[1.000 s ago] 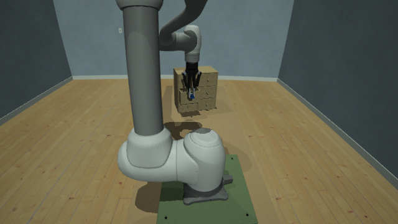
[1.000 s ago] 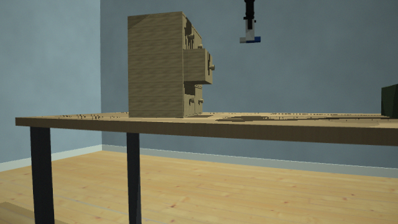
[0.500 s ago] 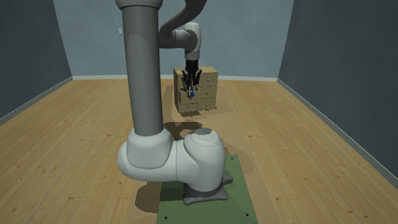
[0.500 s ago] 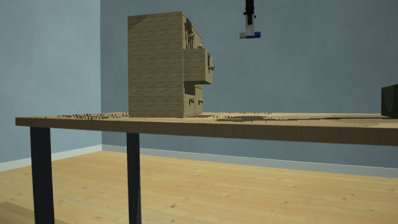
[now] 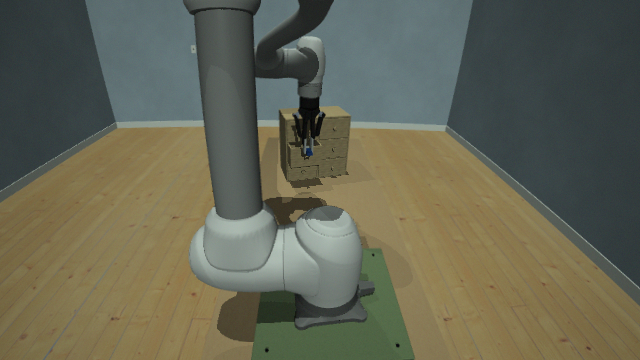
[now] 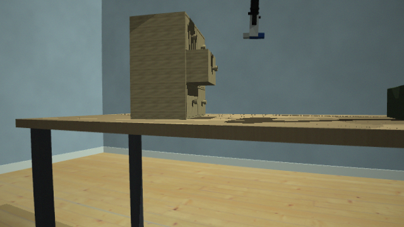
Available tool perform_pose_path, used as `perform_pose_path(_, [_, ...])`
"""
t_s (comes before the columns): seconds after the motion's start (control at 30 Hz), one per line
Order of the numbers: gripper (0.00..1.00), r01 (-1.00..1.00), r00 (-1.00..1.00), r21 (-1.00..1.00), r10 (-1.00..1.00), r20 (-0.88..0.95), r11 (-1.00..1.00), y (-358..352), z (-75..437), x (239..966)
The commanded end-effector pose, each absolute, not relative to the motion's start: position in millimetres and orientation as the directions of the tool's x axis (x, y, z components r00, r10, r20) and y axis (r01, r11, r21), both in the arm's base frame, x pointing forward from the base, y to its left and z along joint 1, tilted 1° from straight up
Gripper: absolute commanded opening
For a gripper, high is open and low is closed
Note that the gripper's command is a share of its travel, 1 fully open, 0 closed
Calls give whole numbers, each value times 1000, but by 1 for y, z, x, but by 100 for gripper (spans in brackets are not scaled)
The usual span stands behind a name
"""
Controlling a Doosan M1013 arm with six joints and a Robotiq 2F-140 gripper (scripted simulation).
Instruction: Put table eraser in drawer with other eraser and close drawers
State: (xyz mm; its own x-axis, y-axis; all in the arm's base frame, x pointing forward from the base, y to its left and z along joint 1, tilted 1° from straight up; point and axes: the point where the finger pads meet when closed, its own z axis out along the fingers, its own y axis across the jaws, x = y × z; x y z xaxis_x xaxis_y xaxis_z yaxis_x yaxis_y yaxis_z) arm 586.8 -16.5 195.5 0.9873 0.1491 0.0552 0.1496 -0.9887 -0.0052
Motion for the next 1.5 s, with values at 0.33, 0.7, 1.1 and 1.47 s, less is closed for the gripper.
perform_pose_path(0.33, [11, 150, 953, -6, 143, 267, -989, -17, 192, 582])
perform_pose_path(0.7, [11, 150, 824, -6, 122, 553, -989, -18, 188, 576])
perform_pose_path(1.1, [11, 150, 729, -6, 107, 676, -989, -18, 185, 573])
perform_pose_path(1.47, [11, 150, 660, -6, 96, 745, -989, -19, 184, 571])
